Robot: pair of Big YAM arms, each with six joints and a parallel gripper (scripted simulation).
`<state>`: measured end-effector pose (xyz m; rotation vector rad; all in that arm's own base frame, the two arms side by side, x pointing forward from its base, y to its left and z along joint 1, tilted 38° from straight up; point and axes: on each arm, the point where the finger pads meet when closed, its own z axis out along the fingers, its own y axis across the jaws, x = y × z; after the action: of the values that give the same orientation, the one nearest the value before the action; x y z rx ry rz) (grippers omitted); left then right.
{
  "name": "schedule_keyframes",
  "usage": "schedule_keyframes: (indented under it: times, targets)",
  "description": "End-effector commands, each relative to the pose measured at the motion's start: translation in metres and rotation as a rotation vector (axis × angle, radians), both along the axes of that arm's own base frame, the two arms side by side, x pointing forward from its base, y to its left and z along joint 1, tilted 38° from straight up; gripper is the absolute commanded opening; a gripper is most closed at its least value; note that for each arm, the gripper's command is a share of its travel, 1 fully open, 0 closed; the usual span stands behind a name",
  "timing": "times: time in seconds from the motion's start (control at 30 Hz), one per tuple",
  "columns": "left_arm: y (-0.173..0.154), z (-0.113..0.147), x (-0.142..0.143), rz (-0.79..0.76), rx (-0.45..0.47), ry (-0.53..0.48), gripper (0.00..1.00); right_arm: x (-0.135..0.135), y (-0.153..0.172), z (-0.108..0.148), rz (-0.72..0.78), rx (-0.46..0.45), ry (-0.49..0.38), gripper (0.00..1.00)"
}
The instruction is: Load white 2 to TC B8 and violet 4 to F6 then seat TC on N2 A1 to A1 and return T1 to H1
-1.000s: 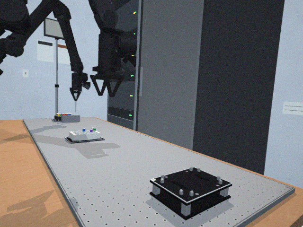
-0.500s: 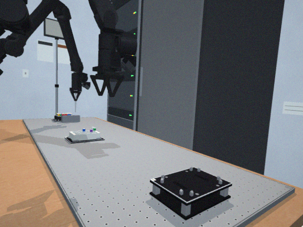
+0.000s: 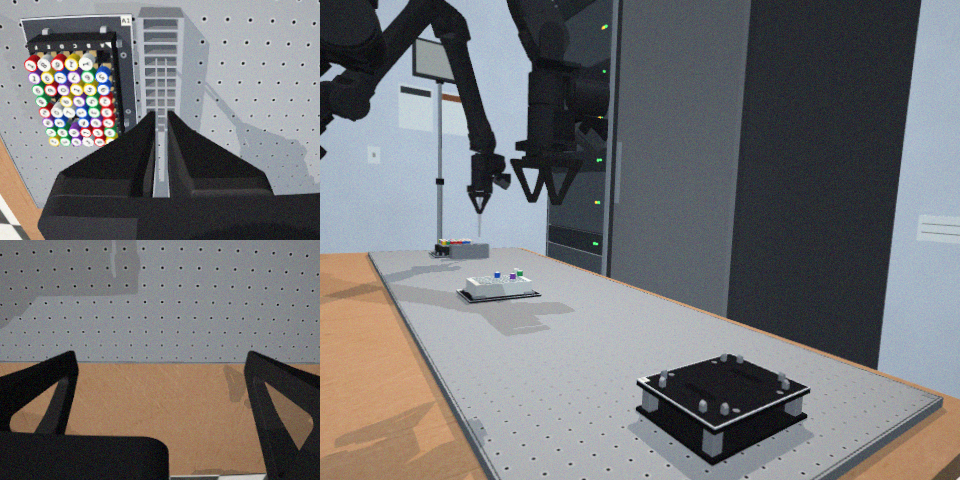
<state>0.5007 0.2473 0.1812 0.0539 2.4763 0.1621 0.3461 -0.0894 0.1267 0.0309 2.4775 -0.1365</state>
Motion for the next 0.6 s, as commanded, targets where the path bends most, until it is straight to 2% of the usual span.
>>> schedule_keyframes:
  times: [0.0,0.57]
  targets:
    - [0.0001,0.0119,0.0029,-0.001,0.011,-0.033,0.07,0.0045,-0.0017,0.0092,-0.003,-0.004,-0.017,1.00]
    - [-0.0010,0.0123,0.0037,0.000,0.010,-0.037,0.07,0.0045,-0.0017,0.0092,-0.003,-0.004,-0.017,1.00]
